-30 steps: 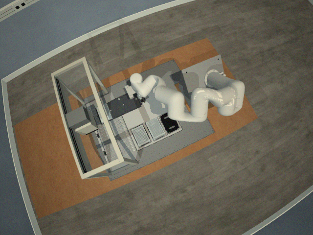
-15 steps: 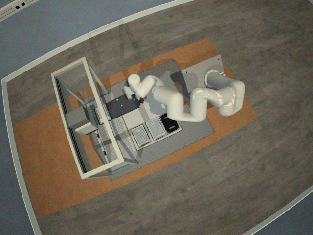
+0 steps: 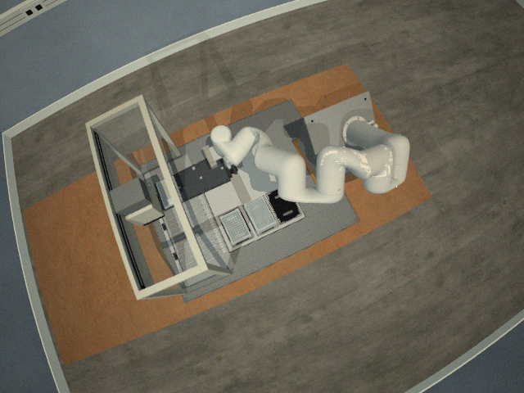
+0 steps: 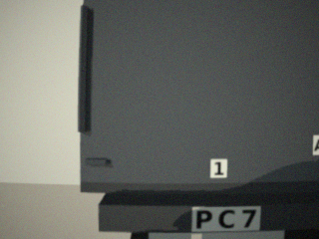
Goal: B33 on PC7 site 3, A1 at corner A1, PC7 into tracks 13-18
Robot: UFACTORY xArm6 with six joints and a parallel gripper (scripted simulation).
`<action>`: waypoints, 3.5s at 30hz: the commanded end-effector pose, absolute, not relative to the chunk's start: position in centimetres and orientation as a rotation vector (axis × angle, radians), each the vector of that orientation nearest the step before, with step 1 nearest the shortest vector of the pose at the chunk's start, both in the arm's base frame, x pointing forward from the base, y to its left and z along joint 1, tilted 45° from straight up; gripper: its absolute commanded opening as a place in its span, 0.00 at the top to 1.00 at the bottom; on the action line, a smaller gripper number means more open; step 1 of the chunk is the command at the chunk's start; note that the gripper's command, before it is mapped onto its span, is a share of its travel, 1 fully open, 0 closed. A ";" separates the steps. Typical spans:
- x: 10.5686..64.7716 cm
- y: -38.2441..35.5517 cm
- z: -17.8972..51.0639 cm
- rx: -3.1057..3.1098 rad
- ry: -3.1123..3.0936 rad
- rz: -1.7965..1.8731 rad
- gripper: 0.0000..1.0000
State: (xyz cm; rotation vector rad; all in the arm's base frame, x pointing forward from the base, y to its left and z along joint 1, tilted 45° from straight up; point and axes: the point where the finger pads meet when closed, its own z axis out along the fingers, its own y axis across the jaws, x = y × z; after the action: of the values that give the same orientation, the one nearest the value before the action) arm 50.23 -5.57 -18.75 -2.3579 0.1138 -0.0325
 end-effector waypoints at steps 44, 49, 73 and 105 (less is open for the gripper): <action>52.0 -5.9 -18.6 -2.360 0.114 -0.038 0.18; 52.1 -5.9 -18.6 -2.360 0.114 -0.038 0.18; 52.0 -5.9 -18.6 -2.360 0.114 -0.038 0.18; 51.2 -6.4 -18.0 -2.360 0.114 -0.038 0.18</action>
State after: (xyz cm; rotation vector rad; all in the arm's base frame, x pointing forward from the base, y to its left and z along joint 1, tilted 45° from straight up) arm 51.06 -6.00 -18.42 -2.3577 0.1137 -0.0320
